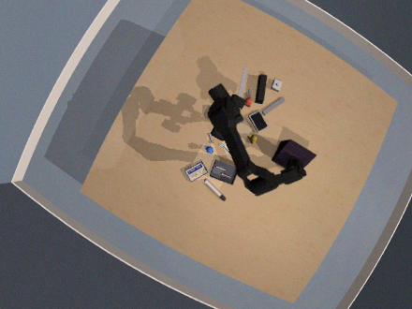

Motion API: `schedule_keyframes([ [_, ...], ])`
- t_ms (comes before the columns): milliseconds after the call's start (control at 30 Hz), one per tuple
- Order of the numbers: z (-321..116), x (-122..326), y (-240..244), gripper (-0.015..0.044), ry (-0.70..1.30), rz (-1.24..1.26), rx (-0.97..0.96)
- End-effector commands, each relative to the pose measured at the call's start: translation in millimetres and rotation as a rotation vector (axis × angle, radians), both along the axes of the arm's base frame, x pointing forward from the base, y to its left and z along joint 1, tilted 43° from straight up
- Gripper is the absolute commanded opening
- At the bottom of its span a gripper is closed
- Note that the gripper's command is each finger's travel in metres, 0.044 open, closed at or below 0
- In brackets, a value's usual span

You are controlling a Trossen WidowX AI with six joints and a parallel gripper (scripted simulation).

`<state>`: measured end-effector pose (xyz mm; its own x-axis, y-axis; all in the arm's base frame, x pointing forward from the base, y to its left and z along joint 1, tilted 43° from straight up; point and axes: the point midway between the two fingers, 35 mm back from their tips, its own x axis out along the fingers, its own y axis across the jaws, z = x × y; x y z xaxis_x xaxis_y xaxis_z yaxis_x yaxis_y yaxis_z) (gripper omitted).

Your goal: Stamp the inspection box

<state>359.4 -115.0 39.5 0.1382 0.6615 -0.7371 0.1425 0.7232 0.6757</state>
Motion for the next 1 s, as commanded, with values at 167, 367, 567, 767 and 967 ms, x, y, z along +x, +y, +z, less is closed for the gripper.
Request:
schedule_keyframes([
  [167, 5, -1, -5, 0.0, -0.005, 0.005, -0.008],
  [367, 7, -2, -7, 0.0, -0.005, 0.005, -0.008],
  [567, 9, -2, -8, 0.0, -0.005, 0.005, -0.008],
  [767, 11, -3, -10, 0.0, -0.005, 0.005, -0.008],
  [967, 13, -4, -12, 0.0, -0.005, 0.005, -0.008],
])
